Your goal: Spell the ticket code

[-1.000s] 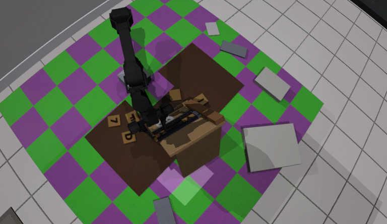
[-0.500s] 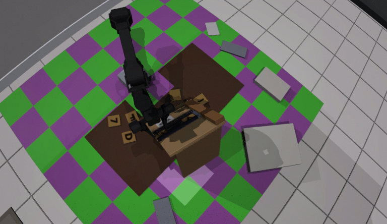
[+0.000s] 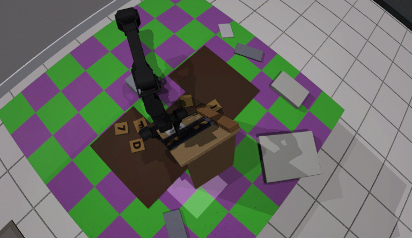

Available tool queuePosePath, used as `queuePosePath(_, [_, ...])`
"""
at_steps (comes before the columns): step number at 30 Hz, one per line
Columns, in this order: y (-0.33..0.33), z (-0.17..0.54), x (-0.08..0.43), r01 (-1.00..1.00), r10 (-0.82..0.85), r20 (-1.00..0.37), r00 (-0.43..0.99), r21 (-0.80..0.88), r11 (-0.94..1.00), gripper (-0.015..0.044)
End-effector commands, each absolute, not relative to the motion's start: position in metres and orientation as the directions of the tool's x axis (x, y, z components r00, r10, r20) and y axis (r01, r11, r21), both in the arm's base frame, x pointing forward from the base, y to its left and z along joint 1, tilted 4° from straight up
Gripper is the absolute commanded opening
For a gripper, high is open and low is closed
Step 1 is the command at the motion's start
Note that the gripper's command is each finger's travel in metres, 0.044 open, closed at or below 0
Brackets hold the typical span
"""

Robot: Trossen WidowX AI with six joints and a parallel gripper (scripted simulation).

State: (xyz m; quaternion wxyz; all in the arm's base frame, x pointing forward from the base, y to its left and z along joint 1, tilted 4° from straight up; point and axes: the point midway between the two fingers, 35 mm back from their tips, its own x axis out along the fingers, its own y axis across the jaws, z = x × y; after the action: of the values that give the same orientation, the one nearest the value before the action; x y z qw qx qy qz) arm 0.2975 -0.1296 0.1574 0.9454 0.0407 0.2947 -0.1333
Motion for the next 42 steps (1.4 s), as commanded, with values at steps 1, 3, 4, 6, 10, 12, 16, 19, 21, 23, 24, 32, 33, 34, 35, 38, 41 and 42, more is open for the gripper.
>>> queuePosePath(1, [-0.127, 0.157, 0.298, 0.279, -0.230, -0.568, 0.790, -0.001, 0.960, 0.0000])
queuePosePath(3, [-0.126, 0.157, 0.298, 0.279, -0.230, -0.568, 0.790, -0.001, 0.960, 0.0000])
queuePosePath(4, [-0.126, 0.157, 0.298, 0.279, -0.230, -0.568, 0.790, -0.001, 0.960, 0.0000])
queuePosePath(6, [-0.125, 0.157, 0.298, 0.279, -0.230, -0.568, 0.790, -0.001, 0.960, 0.0000])
queuePosePath(10, [-0.123, 0.157, 0.299, 0.279, -0.230, -0.568, 0.790, 0.000, 0.960, 0.0000])
queuePosePath(12, [-0.122, 0.157, 0.299, 0.279, -0.230, -0.568, 0.790, 0.000, 0.960, 0.0000])
queuePosePath(16, [-0.120, 0.157, 0.300, 0.279, -0.230, -0.568, 0.790, 0.000, 0.960, 0.0000])
queuePosePath(19, [-0.119, 0.157, 0.300, 0.279, -0.230, -0.568, 0.790, 0.000, 0.960, 0.0000])
queuePosePath(21, [-0.118, 0.157, 0.300, 0.279, -0.230, -0.568, 0.790, 0.000, 0.960, 0.0000])
queuePosePath(23, [-0.117, 0.157, 0.301, 0.279, -0.230, -0.568, 0.790, 0.000, 0.960, 0.0000])
queuePosePath(24, [-0.117, 0.157, 0.301, 0.279, -0.230, -0.568, 0.790, 0.000, 0.960, 0.0000])
queuePosePath(32, [-0.113, 0.157, 0.302, 0.279, -0.230, -0.568, 0.791, 0.001, 0.960, 0.0000])
queuePosePath(33, [-0.112, 0.157, 0.302, 0.279, -0.230, -0.568, 0.791, 0.001, 0.960, 0.0000])
queuePosePath(34, [-0.112, 0.157, 0.302, 0.279, -0.230, -0.568, 0.791, 0.001, 0.960, 0.0000])
queuePosePath(35, [-0.112, 0.157, 0.302, 0.279, -0.230, -0.568, 0.791, 0.001, 0.960, 0.0000])
queuePosePath(38, [-0.110, 0.157, 0.303, 0.279, -0.230, -0.568, 0.791, 0.001, 0.960, 0.0000])
queuePosePath(41, [-0.109, 0.157, 0.303, 0.279, -0.229, -0.568, 0.791, 0.001, 0.960, 0.0000])
queuePosePath(42, [-0.108, 0.157, 0.303, 0.279, -0.229, -0.568, 0.791, 0.001, 0.960, 0.0000])
